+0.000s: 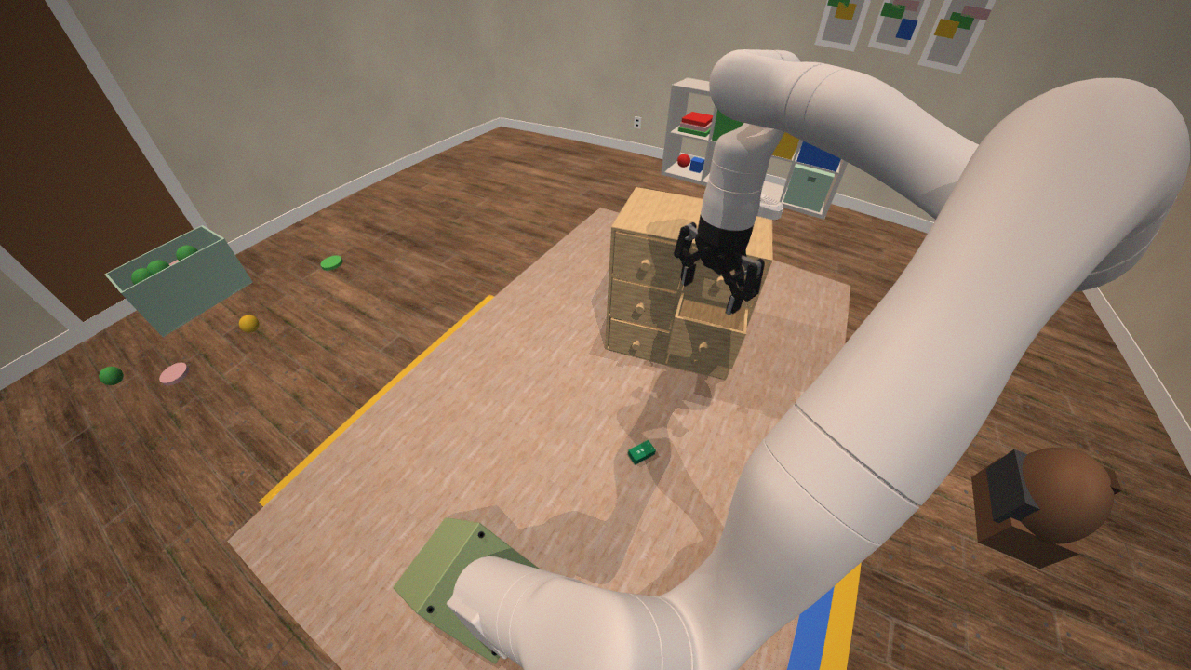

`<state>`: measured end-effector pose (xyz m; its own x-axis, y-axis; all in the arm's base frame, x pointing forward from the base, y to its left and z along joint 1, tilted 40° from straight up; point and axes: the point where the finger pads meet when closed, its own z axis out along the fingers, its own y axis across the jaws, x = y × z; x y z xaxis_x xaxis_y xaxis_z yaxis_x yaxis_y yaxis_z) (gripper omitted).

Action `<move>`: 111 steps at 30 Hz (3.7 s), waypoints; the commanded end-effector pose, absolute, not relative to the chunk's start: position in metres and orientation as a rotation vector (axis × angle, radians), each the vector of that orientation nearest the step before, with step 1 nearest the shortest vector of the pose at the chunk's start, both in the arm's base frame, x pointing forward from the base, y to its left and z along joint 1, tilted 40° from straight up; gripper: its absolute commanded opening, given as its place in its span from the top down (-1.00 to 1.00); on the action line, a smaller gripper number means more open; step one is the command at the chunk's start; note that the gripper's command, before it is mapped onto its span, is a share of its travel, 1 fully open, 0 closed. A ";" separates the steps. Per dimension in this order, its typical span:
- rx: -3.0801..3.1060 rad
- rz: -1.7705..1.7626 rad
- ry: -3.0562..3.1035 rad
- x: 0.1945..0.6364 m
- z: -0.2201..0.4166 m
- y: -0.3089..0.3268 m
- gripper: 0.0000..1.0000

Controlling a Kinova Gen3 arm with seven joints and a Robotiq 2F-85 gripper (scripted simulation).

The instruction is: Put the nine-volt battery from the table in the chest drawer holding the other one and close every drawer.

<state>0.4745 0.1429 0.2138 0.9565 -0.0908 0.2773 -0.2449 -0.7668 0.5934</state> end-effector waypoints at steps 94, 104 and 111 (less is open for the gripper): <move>2.452 0.256 -0.059 0.483 0.209 0.145 -1.00; 2.452 0.256 -0.059 0.483 0.209 0.145 -1.00; 2.452 0.256 -0.059 0.483 0.209 0.145 -1.00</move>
